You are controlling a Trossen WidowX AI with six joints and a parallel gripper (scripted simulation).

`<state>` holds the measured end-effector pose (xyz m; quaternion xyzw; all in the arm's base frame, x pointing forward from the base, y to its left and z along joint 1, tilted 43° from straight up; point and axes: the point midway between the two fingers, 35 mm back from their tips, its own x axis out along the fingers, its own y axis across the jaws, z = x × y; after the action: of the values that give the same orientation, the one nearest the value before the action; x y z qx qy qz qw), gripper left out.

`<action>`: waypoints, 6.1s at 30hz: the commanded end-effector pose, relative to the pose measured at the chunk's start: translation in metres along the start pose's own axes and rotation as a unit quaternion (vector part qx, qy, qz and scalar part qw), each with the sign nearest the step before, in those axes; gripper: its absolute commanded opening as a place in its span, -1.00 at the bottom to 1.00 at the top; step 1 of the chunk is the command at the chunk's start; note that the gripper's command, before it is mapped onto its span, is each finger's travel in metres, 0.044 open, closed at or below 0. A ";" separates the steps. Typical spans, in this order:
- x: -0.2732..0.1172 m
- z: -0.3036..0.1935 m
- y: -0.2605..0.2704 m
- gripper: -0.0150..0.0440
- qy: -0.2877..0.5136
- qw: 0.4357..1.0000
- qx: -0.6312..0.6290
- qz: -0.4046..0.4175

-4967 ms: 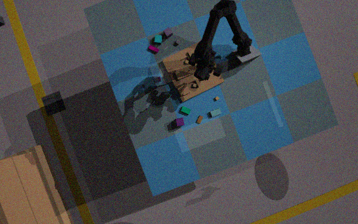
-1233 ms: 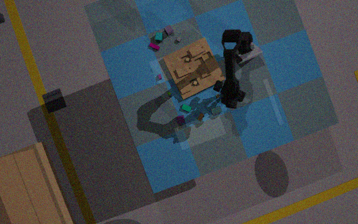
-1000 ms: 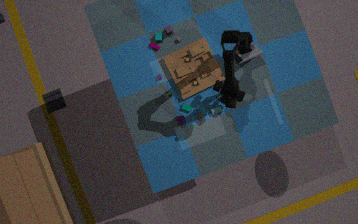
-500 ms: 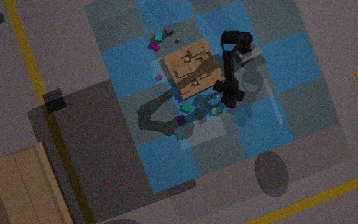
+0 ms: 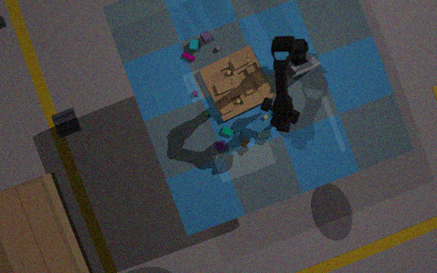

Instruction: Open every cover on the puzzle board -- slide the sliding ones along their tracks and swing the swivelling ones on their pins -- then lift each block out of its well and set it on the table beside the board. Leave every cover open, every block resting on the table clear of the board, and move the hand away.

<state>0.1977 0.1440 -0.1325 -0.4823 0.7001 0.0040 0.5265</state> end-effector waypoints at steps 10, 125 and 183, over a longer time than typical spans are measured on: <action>-0.042 0.000 0.000 1.00 -0.001 1.000 0.001 0.003; 0.005 0.026 -0.206 -0.49 -0.001 0.751 0.661 -0.005; 0.002 0.043 -0.224 -0.49 0.004 0.756 0.654 -0.004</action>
<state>0.3854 0.0449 -0.0413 -0.0232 0.5317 -0.4580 0.7121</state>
